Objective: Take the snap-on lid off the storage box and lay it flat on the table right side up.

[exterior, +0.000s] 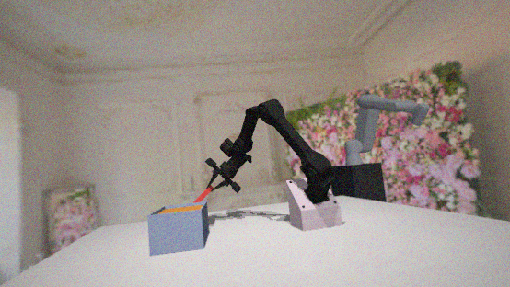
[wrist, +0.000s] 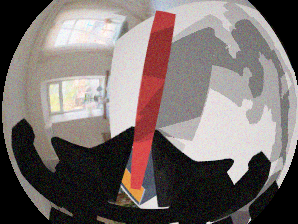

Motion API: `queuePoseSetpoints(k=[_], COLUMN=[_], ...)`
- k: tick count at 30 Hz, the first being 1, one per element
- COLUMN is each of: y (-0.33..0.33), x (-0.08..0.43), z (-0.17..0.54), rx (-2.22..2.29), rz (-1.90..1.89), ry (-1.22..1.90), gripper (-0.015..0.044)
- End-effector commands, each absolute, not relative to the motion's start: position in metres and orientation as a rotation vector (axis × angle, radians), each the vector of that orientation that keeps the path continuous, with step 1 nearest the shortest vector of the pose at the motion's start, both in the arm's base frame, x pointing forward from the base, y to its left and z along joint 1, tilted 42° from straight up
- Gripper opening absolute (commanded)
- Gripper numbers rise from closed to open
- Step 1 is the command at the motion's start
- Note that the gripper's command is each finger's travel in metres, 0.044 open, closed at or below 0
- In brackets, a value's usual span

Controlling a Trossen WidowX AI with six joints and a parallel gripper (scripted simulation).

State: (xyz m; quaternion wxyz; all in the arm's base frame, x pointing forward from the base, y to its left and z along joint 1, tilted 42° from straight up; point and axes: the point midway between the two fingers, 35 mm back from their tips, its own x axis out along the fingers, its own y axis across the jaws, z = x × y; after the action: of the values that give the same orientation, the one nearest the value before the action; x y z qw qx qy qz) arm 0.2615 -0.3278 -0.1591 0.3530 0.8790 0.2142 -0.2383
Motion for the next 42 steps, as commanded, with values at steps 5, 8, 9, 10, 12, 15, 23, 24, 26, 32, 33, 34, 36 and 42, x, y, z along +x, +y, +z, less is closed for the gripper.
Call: queuePoseSetpoints(k=[5, 8, 9, 10, 12, 15, 23, 24, 26, 32, 33, 34, 36, 42], y=[-0.325, -0.324, -0.323, -0.323, -0.322, -0.320, -0.316, -0.315, -0.314, -0.311, -0.311, -0.310, -0.309, -0.306], x=[0.262, 0.263, 0.263, 0.263, 0.263, 0.263, 0.264, 0.264, 0.264, 0.265, 0.265, 0.265, 0.265, 0.265], z=[-0.163, -0.165, -0.165, -0.166, -0.167, -0.169, -0.174, -0.175, -0.176, -0.179, -0.180, -0.181, -0.182, -0.186], rx=[2.274, 2.274, 2.274, 2.274, 2.274, 2.274, 2.274, 2.274, 2.274, 2.274, 2.274, 2.274, 2.274, 2.274], rz=[-0.615, -0.615, -0.615, -0.615, -0.615, -0.615, -0.615, -0.615, -0.615, -0.615, -0.615, -0.615, -0.615, -0.614], ry=[0.548, 0.548, 0.548, 0.548, 0.548, 0.548, 0.548, 0.548, 0.548, 0.548, 0.548, 0.548, 0.548, 0.548], gripper=[0.0000, 0.0000, 0.0000, 0.0000, 0.0000, 0.0000, 0.0000, 0.0000, 0.0000, 0.0000, 0.0000, 0.0000, 0.0000, 0.0000])
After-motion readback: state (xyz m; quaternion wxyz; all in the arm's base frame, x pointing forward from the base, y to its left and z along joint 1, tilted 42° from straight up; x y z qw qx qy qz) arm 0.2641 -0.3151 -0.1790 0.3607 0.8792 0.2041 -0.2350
